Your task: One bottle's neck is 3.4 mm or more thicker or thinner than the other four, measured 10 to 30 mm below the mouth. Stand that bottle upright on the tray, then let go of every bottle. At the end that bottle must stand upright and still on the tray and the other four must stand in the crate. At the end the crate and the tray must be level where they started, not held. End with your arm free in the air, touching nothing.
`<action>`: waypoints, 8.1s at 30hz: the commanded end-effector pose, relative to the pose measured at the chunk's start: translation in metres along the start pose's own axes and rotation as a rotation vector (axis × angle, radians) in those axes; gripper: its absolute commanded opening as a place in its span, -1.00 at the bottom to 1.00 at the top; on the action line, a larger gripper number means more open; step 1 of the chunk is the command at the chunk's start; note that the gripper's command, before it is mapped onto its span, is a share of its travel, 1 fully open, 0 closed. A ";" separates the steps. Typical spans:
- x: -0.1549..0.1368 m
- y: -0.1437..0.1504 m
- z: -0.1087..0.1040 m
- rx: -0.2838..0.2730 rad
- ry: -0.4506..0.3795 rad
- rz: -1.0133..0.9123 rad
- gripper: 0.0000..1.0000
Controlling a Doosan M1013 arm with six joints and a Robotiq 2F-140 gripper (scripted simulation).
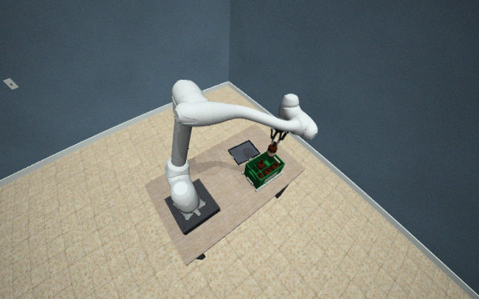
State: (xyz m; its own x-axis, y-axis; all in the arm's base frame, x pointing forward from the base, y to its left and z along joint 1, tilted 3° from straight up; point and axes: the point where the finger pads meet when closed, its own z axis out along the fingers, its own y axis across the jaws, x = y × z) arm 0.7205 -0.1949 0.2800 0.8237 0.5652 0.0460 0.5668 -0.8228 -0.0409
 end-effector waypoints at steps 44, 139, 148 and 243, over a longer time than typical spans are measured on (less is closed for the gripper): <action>-0.001 0.002 -0.004 -0.006 -0.002 0.004 -1.00; 0.060 -0.125 -0.003 -0.006 -0.002 0.004 -1.00; 0.068 -0.142 -0.003 -0.006 -0.002 0.004 -1.00; 0.107 -0.221 -0.003 -0.006 -0.002 0.004 -1.00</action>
State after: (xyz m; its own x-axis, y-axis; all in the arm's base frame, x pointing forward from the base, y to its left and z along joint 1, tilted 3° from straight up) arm 0.6849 0.0476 0.2982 0.8238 0.5648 0.0475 0.5666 -0.8231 -0.0388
